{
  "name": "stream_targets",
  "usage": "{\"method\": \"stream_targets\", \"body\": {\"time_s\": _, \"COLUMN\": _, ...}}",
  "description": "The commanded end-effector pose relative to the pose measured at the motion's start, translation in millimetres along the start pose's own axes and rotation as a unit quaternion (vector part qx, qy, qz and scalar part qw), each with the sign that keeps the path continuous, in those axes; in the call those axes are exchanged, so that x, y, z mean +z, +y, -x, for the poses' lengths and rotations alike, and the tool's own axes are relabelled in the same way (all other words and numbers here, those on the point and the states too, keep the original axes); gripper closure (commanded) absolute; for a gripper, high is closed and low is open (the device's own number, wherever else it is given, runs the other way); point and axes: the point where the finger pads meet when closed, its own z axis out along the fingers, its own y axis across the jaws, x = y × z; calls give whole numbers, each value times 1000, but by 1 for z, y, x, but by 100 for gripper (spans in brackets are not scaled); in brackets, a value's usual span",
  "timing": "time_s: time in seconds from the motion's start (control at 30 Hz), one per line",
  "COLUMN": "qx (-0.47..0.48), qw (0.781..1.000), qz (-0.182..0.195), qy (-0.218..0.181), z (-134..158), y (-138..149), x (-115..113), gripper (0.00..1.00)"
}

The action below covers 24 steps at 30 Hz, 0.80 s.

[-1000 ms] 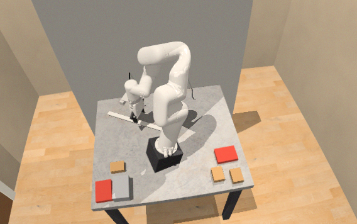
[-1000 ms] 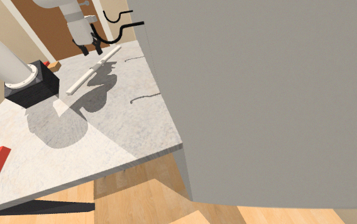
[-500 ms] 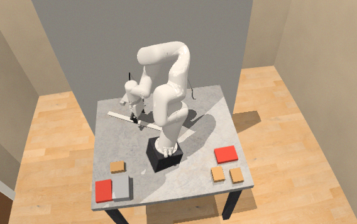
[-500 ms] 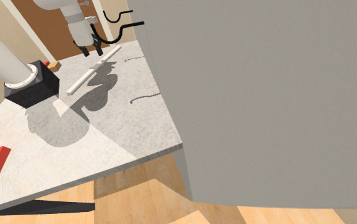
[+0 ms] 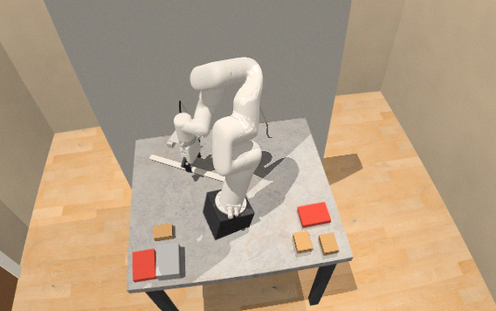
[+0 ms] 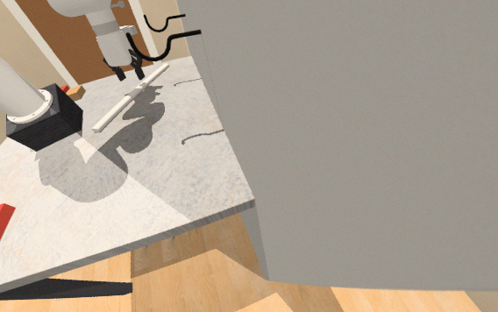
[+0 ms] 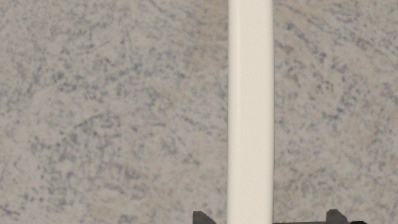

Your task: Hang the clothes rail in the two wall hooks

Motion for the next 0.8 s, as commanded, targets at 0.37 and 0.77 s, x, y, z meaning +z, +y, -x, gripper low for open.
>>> {"method": "stream_targets", "body": {"time_s": 0.37, "qx": 0, "qw": 1000, "qz": 1, "qy": 2, "z": -1, "y": 1, "x": 9, "gripper": 0}}
{"method": "stream_targets", "body": {"time_s": 0.77, "qx": 0, "qw": 1000, "qz": 1, "qy": 2, "z": -1, "y": 1, "x": 15, "gripper": 0}}
